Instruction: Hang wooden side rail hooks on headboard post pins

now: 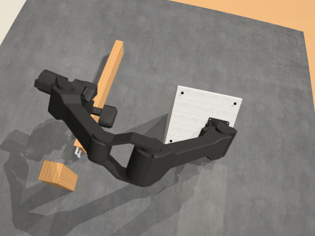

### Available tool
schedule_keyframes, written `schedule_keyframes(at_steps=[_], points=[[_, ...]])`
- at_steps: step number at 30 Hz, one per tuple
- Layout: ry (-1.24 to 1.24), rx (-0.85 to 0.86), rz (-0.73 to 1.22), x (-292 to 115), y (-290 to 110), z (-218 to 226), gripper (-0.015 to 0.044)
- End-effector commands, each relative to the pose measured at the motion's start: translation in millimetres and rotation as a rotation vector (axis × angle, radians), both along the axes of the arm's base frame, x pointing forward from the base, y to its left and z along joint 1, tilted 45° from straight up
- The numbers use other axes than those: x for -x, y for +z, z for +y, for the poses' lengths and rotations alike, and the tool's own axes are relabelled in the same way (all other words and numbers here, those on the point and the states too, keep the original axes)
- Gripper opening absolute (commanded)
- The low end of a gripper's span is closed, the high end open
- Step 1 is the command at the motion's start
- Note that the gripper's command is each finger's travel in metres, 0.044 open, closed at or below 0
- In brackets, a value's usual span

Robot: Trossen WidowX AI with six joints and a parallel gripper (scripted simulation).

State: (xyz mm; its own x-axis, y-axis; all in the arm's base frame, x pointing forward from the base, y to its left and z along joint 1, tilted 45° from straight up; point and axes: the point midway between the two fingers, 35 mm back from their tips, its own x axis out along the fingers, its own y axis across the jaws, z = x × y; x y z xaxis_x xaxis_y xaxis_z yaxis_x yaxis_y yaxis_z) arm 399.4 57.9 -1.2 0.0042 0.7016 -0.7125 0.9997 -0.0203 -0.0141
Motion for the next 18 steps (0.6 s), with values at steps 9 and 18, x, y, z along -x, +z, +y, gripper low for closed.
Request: schedule_keyframes(at_steps=[9, 18], points=[[0.001, -0.007, 0.009, 3.2, -14.2, 15.6, 0.0440], [0.002, -0.008, 0.009, 3.8, -17.8, 19.6, 0.0361]])
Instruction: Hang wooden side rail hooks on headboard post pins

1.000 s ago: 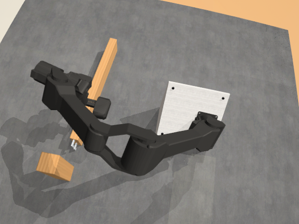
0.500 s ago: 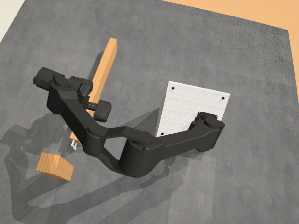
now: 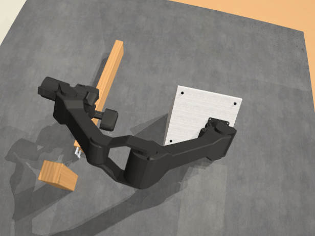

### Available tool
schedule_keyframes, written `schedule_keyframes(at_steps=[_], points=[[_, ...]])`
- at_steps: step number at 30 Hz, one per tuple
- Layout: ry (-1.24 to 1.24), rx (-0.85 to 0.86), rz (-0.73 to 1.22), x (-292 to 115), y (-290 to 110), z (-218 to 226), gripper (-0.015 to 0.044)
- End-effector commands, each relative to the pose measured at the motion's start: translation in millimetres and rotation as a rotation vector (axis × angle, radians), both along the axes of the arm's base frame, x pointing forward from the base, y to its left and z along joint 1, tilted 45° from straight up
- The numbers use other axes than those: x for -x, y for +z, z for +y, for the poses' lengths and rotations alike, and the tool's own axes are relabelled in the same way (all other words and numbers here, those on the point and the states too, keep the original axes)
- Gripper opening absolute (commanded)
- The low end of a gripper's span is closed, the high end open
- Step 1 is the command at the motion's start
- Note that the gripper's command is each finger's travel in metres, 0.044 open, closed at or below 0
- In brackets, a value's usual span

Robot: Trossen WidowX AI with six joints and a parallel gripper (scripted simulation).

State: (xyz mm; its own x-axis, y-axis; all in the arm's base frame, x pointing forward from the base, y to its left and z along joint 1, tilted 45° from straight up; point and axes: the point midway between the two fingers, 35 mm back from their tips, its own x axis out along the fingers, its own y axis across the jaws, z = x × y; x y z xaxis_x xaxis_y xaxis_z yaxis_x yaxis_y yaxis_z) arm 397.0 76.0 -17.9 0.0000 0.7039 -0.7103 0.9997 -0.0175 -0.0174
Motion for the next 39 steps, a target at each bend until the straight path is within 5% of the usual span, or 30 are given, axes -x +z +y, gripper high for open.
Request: schedule_keyframes(at_steps=[1, 9, 15, 18, 39], points=[[-0.001, -0.004, 0.006, 1.3, -1.1, 1.5, 0.0335], [-0.001, -0.004, 0.006, 1.3, -1.1, 1.5, 0.0125], [-0.001, -0.004, 0.006, 1.3, -1.1, 1.5, 0.0085], [-0.001, -0.004, 0.006, 1.3, -1.1, 1.5, 0.0006], [0.061, -0.005, -0.056, -6.8, 0.0, 0.9, 0.0000]])
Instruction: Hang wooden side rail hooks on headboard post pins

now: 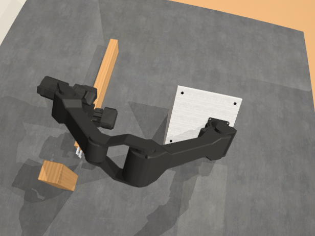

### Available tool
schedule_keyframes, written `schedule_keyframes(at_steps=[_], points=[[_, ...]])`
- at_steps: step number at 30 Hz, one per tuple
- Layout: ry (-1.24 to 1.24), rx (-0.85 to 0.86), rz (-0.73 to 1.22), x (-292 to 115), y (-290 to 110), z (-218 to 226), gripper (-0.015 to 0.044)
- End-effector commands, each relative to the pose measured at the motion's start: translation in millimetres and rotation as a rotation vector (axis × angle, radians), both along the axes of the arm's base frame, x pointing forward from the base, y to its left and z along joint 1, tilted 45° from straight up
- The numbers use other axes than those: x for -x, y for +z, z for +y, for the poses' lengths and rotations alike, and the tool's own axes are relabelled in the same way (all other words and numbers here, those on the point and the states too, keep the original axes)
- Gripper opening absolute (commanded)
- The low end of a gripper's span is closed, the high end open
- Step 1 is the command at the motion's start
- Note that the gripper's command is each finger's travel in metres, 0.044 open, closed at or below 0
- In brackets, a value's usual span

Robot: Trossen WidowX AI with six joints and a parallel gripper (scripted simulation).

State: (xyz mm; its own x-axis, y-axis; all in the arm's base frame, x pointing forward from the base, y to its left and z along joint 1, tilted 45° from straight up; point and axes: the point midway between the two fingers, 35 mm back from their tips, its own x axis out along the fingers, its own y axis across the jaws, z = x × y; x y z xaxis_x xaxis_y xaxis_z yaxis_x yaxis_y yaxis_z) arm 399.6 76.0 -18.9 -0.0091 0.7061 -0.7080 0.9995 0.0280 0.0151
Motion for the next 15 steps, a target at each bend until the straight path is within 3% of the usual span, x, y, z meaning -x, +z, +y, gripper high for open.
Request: schedule_keyframes(at_steps=[1, 15], points=[[0.015, -0.001, -0.024, -4.7, 1.0, 0.9, 0.0000], [0.015, -0.001, -0.024, -10.7, 1.4, 1.0, 0.0000]])
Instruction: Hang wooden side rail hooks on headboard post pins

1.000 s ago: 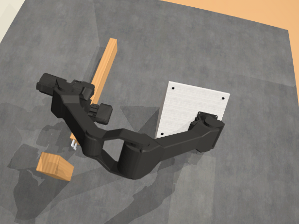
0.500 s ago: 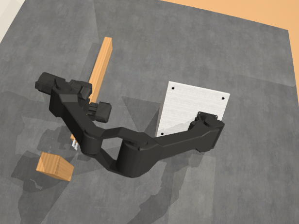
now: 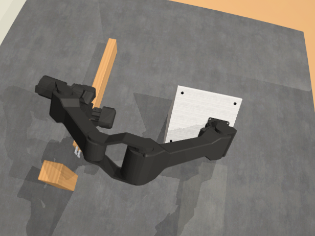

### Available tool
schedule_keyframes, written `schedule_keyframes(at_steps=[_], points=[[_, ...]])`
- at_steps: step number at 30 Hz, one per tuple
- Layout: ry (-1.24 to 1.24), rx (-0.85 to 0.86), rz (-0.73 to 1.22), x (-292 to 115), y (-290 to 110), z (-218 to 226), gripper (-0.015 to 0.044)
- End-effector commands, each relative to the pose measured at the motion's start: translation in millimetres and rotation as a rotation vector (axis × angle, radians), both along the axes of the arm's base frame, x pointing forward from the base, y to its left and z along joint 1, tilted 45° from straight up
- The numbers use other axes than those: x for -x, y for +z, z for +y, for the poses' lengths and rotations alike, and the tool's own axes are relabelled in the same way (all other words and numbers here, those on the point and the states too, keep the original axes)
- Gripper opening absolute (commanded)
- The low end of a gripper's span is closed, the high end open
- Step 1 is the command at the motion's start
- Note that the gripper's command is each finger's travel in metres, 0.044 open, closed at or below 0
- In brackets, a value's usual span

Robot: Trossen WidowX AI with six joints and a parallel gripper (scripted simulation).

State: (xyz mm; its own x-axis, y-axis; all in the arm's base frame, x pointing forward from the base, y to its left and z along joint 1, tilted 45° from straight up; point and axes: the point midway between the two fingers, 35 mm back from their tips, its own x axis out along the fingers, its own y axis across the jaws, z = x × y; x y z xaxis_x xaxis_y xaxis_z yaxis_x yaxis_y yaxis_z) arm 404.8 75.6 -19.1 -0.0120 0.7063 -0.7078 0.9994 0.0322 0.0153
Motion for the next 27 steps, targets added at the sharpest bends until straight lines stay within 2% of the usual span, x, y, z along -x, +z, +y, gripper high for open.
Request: schedule_keyframes(at_steps=[1, 27], points=[[0.011, -0.001, -0.024, -5.9, 1.6, 1.5, 0.0000], [0.011, -0.001, -0.025, -17.3, 2.3, 1.8, 0.0000]])
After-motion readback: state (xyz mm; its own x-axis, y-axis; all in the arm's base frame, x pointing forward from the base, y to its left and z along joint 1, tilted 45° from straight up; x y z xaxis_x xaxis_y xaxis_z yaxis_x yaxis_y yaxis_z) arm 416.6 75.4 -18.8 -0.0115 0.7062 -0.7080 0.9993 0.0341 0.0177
